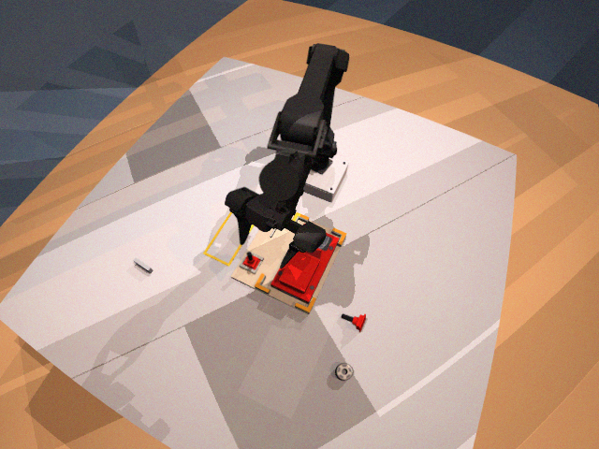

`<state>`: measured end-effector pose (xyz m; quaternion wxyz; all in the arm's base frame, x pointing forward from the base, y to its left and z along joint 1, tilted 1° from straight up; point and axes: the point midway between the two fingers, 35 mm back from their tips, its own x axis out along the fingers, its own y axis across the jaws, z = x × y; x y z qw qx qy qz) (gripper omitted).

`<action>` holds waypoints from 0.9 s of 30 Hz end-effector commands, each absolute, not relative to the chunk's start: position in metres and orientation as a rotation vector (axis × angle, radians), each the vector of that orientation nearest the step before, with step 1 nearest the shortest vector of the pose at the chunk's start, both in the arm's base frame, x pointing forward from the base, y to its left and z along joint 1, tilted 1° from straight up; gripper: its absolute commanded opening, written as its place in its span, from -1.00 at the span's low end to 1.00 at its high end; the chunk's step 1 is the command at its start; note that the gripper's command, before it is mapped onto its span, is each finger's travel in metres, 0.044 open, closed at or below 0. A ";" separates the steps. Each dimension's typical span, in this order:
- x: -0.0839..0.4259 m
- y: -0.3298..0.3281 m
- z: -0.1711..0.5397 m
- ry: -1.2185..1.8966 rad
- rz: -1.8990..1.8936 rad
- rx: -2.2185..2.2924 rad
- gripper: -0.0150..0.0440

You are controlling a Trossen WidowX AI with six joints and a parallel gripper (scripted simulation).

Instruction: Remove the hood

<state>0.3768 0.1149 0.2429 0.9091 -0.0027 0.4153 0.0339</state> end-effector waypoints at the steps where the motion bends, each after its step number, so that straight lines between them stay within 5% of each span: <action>1: 0.367 0.125 0.207 1.004 0.097 -0.030 1.00; 14: 0.314 0.147 0.108 1.506 0.145 -0.122 1.00; 27: 0.316 0.151 0.103 1.513 0.146 -0.123 1.00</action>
